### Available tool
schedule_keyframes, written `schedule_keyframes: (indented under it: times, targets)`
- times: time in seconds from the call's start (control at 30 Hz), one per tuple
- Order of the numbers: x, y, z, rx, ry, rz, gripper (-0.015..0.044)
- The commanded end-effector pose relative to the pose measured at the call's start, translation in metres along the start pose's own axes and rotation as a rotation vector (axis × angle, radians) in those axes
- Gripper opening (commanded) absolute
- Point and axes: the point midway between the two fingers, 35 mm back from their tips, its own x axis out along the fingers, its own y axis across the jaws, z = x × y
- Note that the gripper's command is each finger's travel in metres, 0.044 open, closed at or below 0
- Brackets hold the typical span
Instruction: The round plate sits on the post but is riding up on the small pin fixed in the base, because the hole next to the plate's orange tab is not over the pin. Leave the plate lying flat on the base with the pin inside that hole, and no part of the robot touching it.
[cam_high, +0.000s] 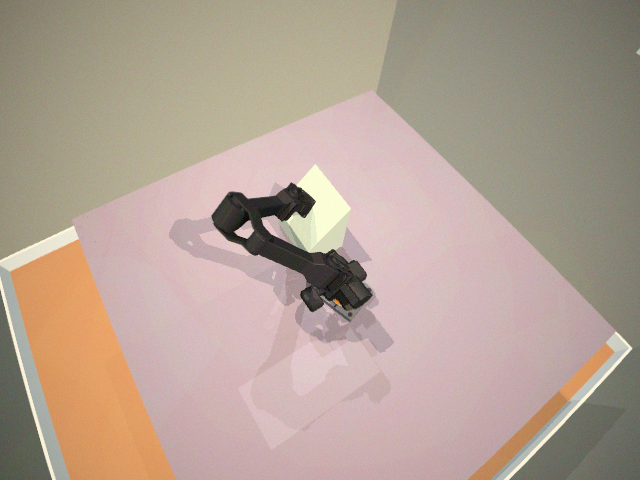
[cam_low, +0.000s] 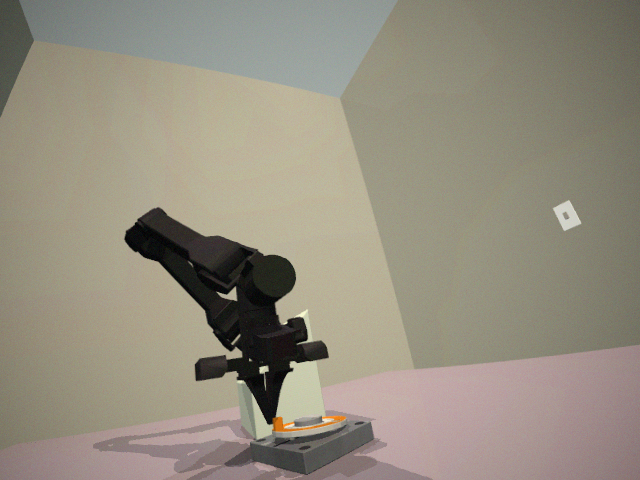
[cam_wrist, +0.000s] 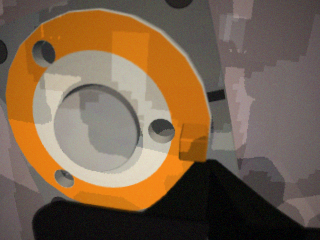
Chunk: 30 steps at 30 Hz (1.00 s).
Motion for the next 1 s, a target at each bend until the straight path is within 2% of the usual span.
schedule_keyframes:
  times: [0.0, 0.47, 0.8, 0.97]
  targets:
    - [0.000, -0.001, 0.005, -0.001, -0.003, -0.003, 0.0000]
    - [0.000, -0.001, 0.012, 0.000, -0.003, -0.003, 0.0000]
    - [-0.045, 0.000, 0.011, 0.000, -0.003, 0.000, 0.0000]
    - [-0.038, 0.001, 0.012, -0.006, -0.009, -0.003, 0.0000]
